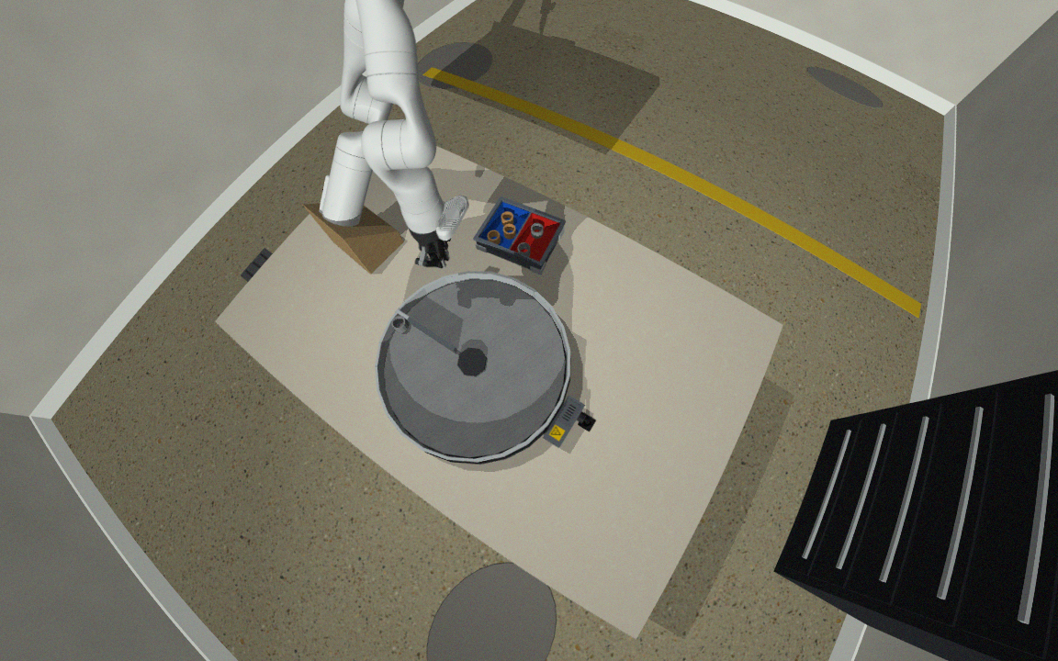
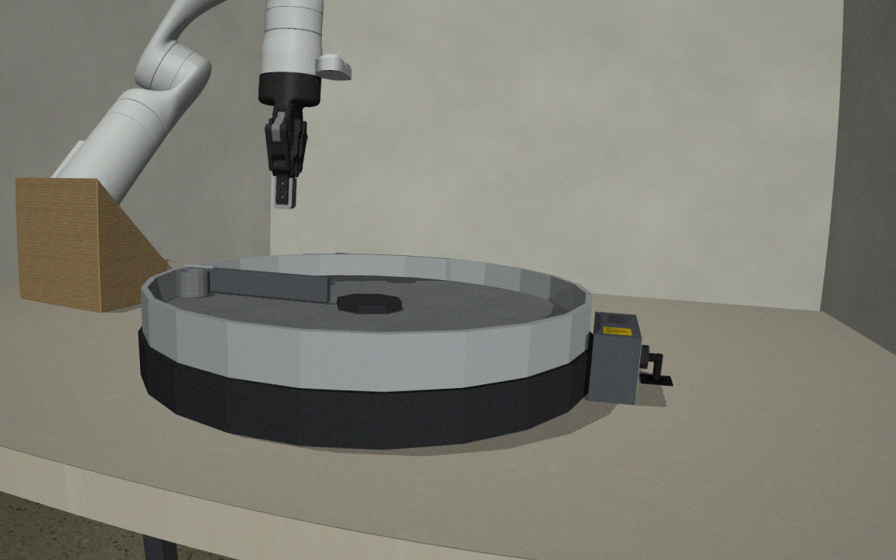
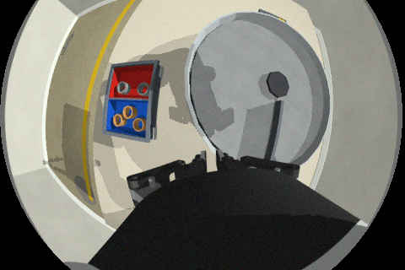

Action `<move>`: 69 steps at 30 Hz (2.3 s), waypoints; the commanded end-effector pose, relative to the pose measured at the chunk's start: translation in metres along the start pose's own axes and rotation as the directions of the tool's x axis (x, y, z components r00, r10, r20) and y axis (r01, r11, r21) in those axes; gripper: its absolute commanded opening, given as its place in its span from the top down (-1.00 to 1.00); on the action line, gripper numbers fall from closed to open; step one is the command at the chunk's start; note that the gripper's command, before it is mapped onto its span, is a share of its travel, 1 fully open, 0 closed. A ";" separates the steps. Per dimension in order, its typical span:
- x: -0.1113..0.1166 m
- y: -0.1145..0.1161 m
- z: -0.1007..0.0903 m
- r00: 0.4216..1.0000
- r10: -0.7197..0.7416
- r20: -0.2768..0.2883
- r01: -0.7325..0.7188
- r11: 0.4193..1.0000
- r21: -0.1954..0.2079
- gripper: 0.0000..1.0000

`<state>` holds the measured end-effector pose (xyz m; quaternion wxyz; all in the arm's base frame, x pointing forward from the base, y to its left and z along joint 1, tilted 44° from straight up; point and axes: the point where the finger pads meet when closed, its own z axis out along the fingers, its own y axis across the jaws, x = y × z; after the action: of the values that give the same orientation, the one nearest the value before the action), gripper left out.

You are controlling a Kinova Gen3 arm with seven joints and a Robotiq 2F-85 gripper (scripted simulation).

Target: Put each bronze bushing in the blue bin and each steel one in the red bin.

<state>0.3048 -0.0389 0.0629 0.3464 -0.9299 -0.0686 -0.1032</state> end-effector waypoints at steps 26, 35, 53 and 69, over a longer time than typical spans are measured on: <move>-0.060 0.146 0.011 1.000 -0.006 -0.011 0.006 1.000 0.021 0.72; -0.064 0.156 0.011 1.000 -0.008 -0.011 0.008 1.000 0.021 0.72; -0.064 0.155 0.040 1.000 -0.008 -0.011 0.009 1.000 0.019 0.72; -0.064 0.155 0.055 1.000 -0.008 -0.011 0.008 1.000 0.019 0.72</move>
<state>0.2815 -0.1228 -0.0904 0.3552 -0.9256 -0.0719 -0.1089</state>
